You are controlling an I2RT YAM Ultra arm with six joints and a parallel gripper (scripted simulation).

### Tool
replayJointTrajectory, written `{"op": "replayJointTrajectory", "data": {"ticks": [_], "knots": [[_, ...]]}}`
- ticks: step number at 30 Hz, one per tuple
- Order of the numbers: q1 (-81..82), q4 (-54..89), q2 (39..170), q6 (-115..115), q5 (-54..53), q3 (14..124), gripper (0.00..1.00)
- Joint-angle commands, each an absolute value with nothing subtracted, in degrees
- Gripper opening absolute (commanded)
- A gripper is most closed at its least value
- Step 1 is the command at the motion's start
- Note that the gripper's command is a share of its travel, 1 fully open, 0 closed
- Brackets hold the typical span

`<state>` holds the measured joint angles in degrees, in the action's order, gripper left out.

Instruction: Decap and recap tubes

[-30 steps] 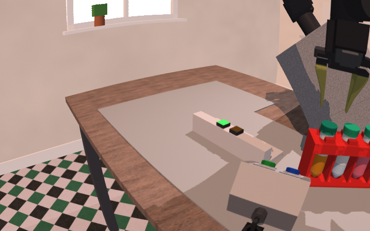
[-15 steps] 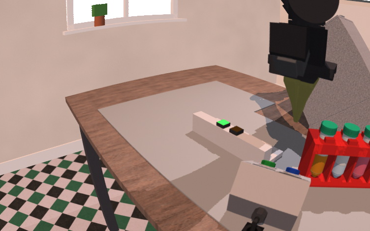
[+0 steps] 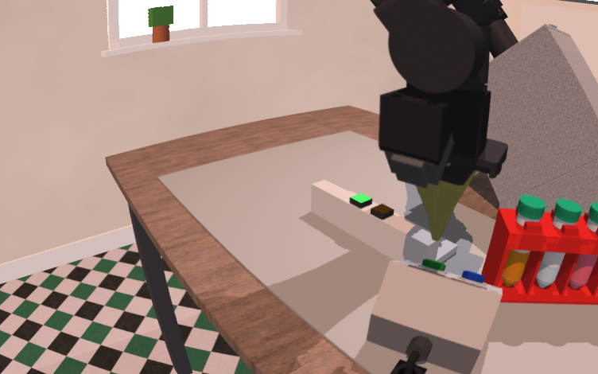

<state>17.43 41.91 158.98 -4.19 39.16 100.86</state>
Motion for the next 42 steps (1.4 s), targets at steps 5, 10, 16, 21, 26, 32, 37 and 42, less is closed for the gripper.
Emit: {"op": "replayJointTrajectory", "data": {"ticks": [5,10,16,21,26,32,37,42], "knots": [[18.6,41.8,158.5,-3.6,39.2,101.1,0.00],[18.7,42.1,158.6,-3.7,39.2,101.3,0.00],[18.1,40.6,159.4,-2.9,39.3,101.2,0.00],[17.3,38.9,160.3,-1.9,39.4,101.0,0.00],[17.3,38.9,160.3,-1.9,39.4,101.0,0.00],[17.3,38.9,160.3,-1.9,39.4,101.0,0.00],[17.2,38.7,160.4,-1.8,39.4,101.0,0.00],[16.9,38.1,160.7,-1.4,39.4,101.0,0.00]]}}
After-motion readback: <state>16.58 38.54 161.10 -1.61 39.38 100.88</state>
